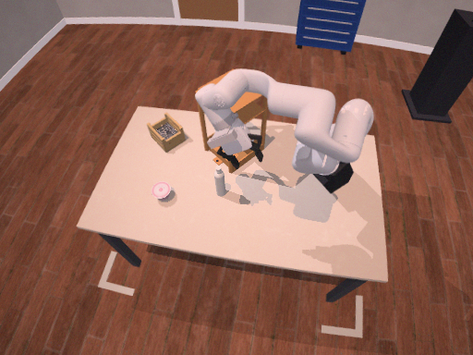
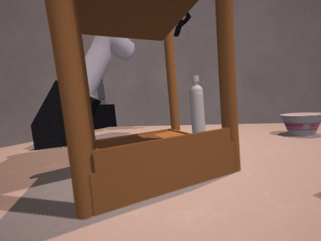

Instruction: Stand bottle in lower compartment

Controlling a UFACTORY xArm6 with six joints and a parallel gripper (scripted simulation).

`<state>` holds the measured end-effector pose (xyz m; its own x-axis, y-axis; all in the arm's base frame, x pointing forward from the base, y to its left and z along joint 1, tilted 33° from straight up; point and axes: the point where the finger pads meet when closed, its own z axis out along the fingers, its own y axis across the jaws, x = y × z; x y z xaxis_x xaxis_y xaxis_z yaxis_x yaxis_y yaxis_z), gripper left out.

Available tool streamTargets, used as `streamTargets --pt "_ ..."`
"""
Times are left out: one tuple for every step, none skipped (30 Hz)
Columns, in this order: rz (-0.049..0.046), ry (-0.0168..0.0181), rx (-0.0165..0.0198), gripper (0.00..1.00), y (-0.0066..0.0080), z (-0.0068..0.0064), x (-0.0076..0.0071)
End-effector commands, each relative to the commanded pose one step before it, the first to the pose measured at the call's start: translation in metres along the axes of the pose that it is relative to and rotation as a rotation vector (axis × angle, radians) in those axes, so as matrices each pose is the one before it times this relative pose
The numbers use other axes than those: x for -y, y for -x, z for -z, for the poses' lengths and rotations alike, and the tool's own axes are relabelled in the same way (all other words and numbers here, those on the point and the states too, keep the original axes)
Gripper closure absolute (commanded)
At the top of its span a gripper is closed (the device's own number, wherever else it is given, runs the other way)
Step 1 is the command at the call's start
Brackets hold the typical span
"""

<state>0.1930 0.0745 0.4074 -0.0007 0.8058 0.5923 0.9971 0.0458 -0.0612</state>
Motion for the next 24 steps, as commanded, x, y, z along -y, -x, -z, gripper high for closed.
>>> streamTargets --pt "0.07304 0.05164 0.01872 0.0 0.00992 0.00047 -0.01713" --pt "0.01525 0.01016 0.00473 0.0 0.00251 -0.00016 -0.00334" --pt "0.0 0.0 0.0 0.0 0.0 0.0 0.0" --pt "0.0 0.0 0.0 0.0 0.0 0.0 0.0" --pt "0.01596 0.01051 0.00518 0.0 0.00269 -0.00019 -0.00342" --pt "0.01665 0.01081 0.00566 0.0 0.00287 -0.00022 -0.00349" --pt "0.01731 0.01107 0.00615 0.0 0.00305 -0.00025 -0.00353" --pt "0.01793 0.01128 0.00666 0.0 0.00322 -0.00029 -0.00356" --pt "0.01853 0.01144 0.00717 0.0 0.00339 -0.00032 -0.00357" --pt "0.01908 0.01156 0.00769 0.0 0.00356 -0.00036 -0.00357" --pt "0.0196 0.01162 0.0082 0.0 0.00372 -0.00039 -0.00354" --pt "0.02008 0.01163 0.00872 0.0 0.00388 -0.00043 -0.00349" --pt "0.02052 0.01159 0.00923 0.0 0.00402 -0.00047 -0.00343" --pt "0.02091 0.01151 0.00972 0.0 0.00416 -0.00051 -0.00335" --pt "0.02126 0.01137 0.0102 0.0 0.00428 -0.00054 -0.00326" --pt "0.02156 0.01118 0.01066 0.0 0.00439 -0.00058 -0.00315" --pt "0.02181 0.01095 0.01109 0.0 0.00449 -0.00061 -0.00302" --pt "0.02201 0.01068 0.01149 0.0 0.00457 -0.00064 -0.00289" --pt "0.02216 0.01037 0.01185 0.0 0.00464 -0.00067 -0.00274" --pt "0.0 0.0 0.0 0.0 0.0 0.0 0.0" --pt "0.0 0.0 0.0 0.0 0.0 0.0 0.0" --pt "0.02226 0.01002 0.01218 0.0 0.00469 -0.0007 -0.00259" --pt "0.02231 0.00964 0.01246 0.0 0.00472 -0.00073 -0.00243" --pt "0.02231 0.00923 0.0127 0.0 0.00473 -0.00075 -0.00226"
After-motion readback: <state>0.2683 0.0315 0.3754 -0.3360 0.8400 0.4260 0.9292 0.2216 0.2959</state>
